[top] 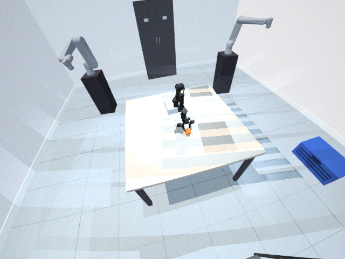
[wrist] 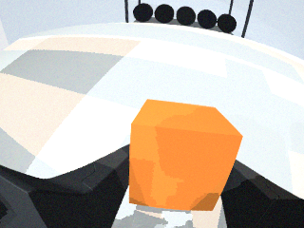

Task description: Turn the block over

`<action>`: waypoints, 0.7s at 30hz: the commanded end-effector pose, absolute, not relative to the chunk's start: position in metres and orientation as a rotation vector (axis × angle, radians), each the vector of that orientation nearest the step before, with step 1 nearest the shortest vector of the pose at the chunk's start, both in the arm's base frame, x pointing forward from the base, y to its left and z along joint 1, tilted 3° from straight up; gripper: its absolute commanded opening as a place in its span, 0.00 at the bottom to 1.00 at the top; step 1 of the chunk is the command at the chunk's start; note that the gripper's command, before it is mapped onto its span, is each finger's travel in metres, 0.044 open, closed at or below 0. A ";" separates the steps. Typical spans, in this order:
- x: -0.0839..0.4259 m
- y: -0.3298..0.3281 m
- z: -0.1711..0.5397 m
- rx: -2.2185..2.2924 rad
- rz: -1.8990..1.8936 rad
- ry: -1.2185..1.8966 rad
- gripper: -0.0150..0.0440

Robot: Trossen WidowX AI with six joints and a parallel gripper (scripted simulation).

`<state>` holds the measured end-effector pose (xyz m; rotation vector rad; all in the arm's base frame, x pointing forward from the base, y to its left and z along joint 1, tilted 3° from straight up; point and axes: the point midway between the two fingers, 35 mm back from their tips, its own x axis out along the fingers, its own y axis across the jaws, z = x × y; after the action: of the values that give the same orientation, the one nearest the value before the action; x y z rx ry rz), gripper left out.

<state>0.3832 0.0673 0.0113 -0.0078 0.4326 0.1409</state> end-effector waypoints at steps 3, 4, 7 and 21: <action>0.384 0.067 0.013 -0.005 0.137 0.420 0.25; 0.384 0.067 0.013 -0.005 0.137 0.420 0.25; 0.384 0.067 0.013 -0.005 0.137 0.420 0.25; 0.384 0.067 0.013 -0.005 0.137 0.420 0.83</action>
<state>0.3832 0.0672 0.0124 -0.0069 0.4234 0.1408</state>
